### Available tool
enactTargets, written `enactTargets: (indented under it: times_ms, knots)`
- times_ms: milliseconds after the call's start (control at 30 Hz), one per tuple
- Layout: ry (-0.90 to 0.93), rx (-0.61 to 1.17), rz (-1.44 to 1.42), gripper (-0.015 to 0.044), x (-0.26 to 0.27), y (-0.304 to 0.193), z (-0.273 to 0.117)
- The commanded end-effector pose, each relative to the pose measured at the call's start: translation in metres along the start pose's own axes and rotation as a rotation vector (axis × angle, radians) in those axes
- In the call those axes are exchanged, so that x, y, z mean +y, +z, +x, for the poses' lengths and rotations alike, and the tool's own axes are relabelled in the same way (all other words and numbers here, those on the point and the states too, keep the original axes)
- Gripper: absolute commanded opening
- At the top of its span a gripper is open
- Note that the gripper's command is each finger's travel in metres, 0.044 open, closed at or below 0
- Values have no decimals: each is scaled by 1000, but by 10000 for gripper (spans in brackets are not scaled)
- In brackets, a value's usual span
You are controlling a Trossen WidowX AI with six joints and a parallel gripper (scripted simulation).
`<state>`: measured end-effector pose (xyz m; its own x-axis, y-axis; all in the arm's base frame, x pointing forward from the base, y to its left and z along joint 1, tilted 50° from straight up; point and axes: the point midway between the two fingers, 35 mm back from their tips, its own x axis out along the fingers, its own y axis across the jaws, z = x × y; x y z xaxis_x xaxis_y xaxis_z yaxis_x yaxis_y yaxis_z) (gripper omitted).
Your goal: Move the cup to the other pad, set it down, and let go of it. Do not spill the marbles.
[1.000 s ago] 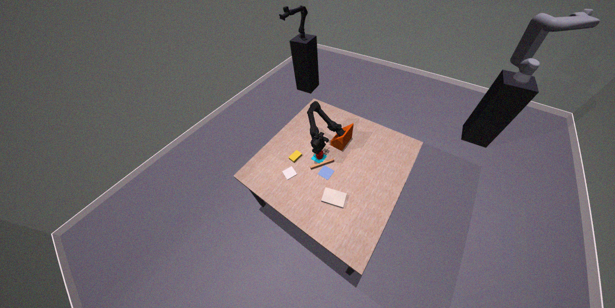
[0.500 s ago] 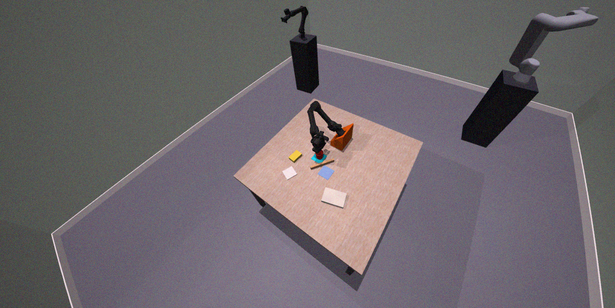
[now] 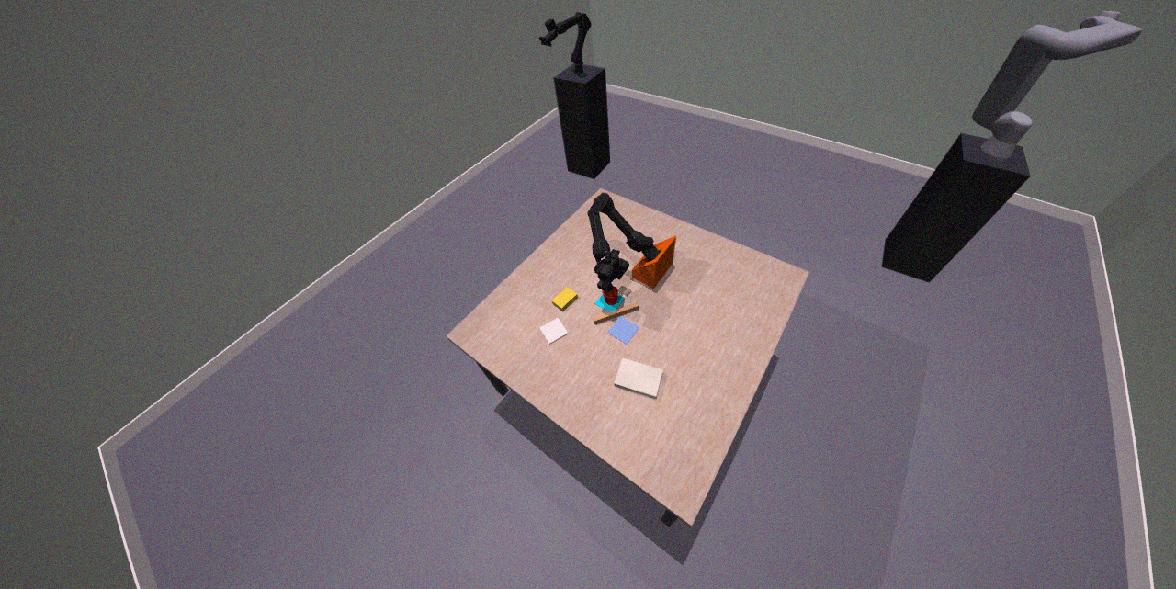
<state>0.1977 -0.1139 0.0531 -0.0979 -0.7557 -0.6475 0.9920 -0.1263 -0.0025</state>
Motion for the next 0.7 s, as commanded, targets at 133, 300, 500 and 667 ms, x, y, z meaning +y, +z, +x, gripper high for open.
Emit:
enactTargets:
  times_ms: [133, 300, 500, 667]
  knots:
    - [8, 11, 7, 440, 3, -2, -24]
    - [8, 10, 8, 440, 3, -2, -41]
    - [9, 5, 11, 440, 1, -2, -60]
    - [10, 1, 5, 440, 1, -2, -57]
